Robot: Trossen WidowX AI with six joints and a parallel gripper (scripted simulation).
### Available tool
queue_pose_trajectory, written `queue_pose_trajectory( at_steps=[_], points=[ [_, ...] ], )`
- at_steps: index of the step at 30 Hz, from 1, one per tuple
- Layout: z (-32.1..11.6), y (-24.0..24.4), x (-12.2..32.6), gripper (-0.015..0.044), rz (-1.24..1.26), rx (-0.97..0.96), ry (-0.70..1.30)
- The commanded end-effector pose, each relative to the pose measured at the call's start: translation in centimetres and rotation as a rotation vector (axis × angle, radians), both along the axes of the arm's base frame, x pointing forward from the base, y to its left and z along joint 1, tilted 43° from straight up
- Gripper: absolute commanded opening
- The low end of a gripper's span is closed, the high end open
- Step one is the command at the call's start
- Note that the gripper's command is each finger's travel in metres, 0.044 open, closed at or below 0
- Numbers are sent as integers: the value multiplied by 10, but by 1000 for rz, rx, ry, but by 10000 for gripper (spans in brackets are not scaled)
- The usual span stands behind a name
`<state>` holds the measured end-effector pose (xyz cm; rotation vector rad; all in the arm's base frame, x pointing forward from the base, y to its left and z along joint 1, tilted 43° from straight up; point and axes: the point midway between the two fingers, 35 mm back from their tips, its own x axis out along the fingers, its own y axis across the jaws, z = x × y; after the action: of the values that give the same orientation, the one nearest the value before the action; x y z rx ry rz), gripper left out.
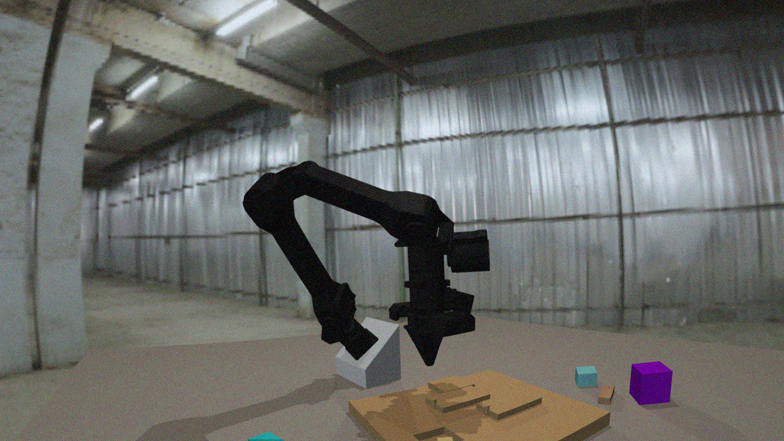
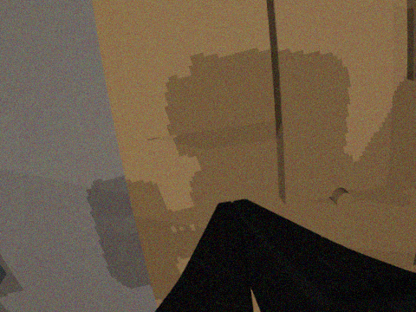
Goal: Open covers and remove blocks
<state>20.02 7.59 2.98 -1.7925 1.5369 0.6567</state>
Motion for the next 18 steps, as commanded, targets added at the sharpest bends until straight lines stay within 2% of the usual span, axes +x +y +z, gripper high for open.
queue_pose_trajectory(
  at_steps=[1,18],
  points=[
    [-5,-6,0,0,1,-9,8],
    [-18,-16,3,0,1,-9,7]
  ],
)
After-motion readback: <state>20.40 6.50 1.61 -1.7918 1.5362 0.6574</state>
